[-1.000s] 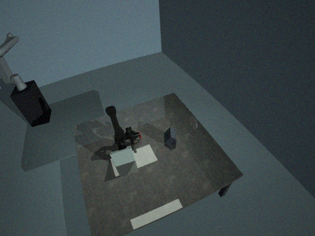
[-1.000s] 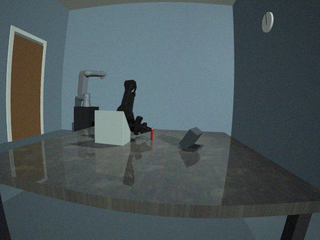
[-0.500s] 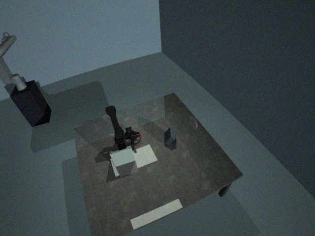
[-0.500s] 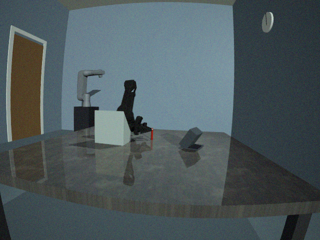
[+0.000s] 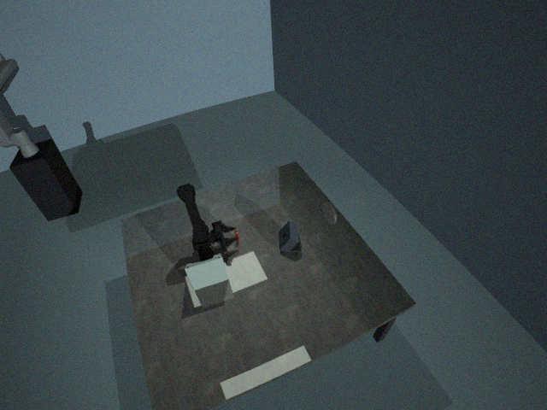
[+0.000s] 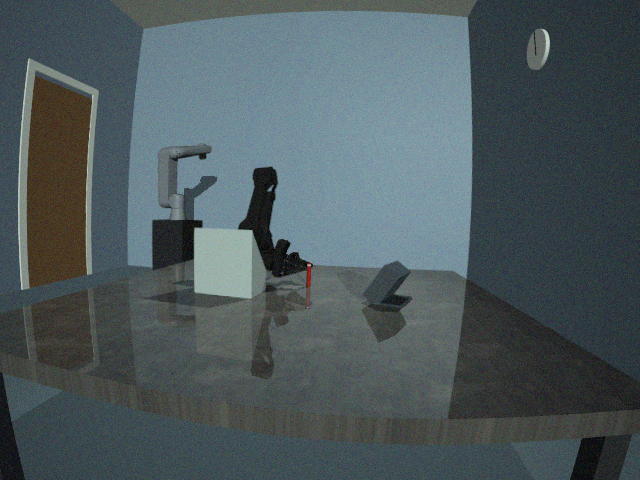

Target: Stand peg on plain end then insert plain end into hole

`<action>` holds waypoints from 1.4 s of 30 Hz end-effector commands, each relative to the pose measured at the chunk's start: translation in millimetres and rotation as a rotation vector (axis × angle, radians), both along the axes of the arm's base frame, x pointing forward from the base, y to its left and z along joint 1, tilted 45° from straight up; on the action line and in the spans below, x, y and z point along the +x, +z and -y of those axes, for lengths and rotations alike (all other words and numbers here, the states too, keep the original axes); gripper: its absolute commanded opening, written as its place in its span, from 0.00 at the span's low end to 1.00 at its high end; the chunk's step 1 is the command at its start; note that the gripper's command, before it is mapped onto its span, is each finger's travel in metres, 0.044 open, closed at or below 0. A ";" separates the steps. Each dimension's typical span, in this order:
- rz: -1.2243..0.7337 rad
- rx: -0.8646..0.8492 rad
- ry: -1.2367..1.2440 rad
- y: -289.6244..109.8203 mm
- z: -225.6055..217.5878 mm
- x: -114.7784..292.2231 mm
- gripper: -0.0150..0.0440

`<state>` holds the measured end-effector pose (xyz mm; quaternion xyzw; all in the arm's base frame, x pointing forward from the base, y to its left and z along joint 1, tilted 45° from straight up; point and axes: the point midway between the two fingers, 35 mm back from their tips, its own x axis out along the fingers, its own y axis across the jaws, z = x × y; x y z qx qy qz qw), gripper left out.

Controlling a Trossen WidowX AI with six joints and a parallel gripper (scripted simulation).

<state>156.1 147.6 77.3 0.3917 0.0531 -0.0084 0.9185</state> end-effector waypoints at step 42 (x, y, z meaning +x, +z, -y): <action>-0.020 -0.010 -0.017 116.6 112.0 6.8 1.00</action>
